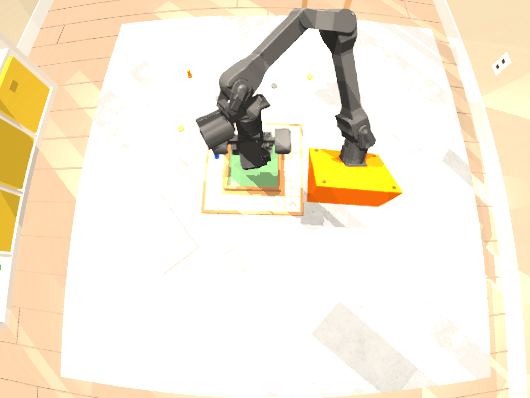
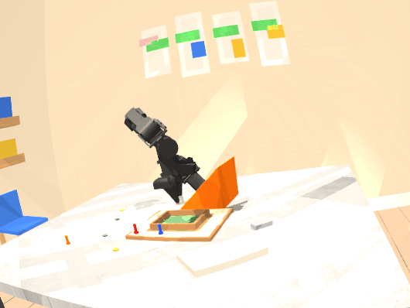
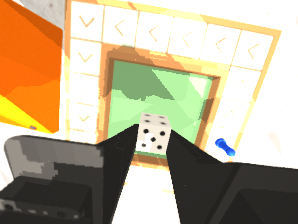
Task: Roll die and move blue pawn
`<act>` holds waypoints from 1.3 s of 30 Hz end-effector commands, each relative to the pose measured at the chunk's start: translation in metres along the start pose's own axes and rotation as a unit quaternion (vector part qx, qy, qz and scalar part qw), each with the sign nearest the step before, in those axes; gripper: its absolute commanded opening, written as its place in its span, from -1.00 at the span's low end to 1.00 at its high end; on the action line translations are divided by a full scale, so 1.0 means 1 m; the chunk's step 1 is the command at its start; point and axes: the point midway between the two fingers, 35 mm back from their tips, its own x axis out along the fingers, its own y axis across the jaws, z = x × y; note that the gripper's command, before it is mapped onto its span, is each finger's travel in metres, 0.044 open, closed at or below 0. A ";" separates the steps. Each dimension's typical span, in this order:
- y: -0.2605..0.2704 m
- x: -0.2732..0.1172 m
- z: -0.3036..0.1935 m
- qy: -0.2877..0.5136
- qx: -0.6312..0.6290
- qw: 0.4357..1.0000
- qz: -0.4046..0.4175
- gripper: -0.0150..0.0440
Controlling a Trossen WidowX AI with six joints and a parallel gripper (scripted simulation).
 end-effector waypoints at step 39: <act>-0.002 -0.035 -0.024 -0.368 -0.010 0.930 -0.020 -0.49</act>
